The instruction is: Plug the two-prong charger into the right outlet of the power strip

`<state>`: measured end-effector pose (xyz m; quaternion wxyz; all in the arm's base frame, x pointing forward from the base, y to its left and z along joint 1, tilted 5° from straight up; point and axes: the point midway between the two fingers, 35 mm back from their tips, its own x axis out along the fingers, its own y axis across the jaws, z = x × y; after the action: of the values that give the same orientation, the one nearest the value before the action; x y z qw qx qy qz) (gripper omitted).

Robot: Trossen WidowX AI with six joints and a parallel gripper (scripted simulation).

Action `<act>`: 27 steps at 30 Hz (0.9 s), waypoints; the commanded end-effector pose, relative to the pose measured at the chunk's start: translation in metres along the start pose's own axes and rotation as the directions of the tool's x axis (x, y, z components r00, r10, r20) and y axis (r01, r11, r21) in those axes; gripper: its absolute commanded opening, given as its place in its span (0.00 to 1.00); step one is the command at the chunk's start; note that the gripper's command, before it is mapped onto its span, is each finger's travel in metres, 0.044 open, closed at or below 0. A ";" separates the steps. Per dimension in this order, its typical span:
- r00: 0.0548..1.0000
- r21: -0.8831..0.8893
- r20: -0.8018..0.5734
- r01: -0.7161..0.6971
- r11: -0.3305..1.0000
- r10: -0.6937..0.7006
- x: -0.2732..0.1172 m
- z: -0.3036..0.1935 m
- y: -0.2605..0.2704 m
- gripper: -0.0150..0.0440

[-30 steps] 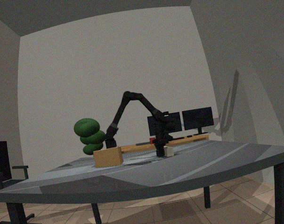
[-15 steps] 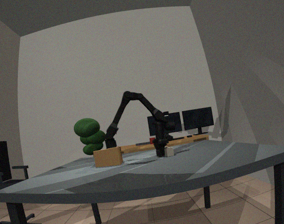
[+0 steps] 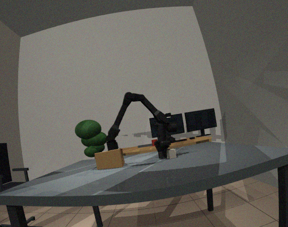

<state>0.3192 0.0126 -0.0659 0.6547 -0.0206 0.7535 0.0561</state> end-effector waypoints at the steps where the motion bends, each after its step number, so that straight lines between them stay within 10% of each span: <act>1: 1.000 -0.001 0.002 -0.001 1.000 0.001 0.001 -0.002 0.000 1.00; 27: 1.000 -0.001 0.022 -0.001 1.000 0.001 0.002 -0.008 0.000 1.00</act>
<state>0.3128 0.0116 -0.0660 0.6624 -0.0200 0.7469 0.0551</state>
